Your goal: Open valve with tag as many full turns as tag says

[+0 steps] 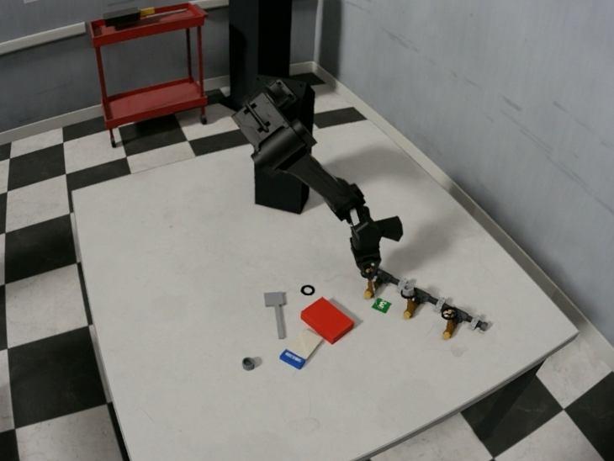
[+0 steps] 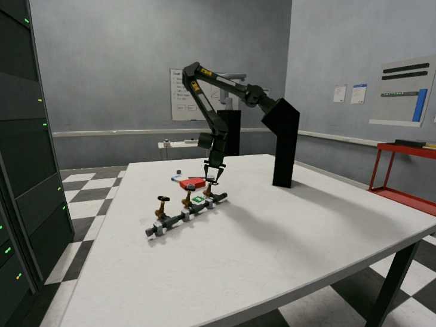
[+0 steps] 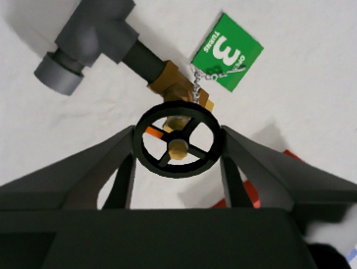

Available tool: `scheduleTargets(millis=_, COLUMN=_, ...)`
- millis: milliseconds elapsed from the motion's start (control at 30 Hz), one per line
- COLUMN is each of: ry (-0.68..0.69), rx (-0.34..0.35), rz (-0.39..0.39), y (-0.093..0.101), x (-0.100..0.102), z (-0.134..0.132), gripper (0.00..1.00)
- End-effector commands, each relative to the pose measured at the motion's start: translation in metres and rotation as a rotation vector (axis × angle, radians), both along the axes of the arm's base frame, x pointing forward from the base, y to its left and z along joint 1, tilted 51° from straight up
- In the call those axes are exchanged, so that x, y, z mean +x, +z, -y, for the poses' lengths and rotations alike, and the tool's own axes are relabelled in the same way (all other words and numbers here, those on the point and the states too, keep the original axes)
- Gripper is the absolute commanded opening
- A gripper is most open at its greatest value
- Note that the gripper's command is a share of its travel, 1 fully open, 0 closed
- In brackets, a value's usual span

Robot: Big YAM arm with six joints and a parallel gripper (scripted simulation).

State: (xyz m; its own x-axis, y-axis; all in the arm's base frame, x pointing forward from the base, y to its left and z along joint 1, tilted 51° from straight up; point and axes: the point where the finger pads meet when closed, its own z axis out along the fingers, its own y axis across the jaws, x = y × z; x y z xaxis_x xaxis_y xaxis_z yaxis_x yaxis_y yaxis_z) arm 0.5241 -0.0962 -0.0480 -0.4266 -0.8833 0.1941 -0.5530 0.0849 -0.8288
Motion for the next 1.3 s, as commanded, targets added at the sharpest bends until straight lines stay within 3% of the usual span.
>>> scheduleTargets(millis=0, ry=0.120, rx=-0.158, rz=-0.093, y=-0.0008, x=0.0003, z=0.0037, gripper=0.00)
scheduleTargets(millis=1000, ry=0.121, rx=-0.157, rz=-0.097, y=-0.0015, x=0.0001, z=0.0037, gripper=0.00)
scheduleTargets(millis=1033, ry=0.121, rx=-0.157, rz=-0.097, y=-0.0015, x=0.0001, z=0.0037, gripper=1.00)
scheduleTargets(millis=1267, ry=0.119, rx=-0.158, rz=-0.102, y=-0.0028, x=-0.0025, z=0.0038, gripper=1.00)
